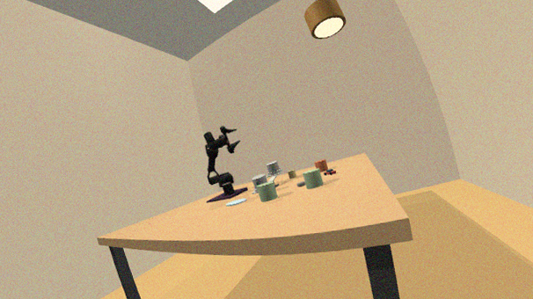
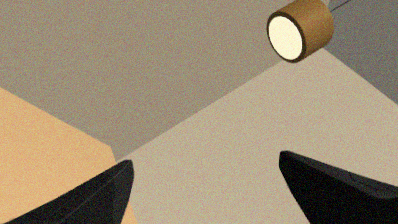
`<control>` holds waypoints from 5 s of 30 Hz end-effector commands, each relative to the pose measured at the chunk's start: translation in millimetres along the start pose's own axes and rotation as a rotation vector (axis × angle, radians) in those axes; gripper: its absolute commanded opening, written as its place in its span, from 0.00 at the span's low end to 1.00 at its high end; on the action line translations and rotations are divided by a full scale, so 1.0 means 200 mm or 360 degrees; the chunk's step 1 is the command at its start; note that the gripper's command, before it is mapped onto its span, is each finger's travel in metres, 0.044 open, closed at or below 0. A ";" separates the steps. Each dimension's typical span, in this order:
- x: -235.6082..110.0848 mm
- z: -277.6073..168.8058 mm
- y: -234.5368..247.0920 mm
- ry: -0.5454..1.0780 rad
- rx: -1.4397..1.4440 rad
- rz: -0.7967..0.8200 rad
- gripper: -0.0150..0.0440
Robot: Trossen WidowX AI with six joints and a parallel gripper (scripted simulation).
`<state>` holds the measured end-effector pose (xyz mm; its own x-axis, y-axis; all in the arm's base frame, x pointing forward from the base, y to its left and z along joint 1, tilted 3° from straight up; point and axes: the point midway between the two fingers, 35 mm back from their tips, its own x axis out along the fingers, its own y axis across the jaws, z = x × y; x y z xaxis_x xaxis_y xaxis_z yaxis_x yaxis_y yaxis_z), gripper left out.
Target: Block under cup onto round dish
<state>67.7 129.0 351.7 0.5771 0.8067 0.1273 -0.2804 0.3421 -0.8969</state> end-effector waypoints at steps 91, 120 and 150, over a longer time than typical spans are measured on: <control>-0.05 -1.34 0.04 0.2601 0.2739 -0.0880 1.00; -0.14 -1.91 0.16 0.3270 0.3337 -0.2138 1.00; -0.17 -2.02 0.32 0.3281 0.3343 -0.2172 1.00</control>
<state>340.6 -70.7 126.1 0.0406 -0.0608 -0.9973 0.9604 0.2777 0.0222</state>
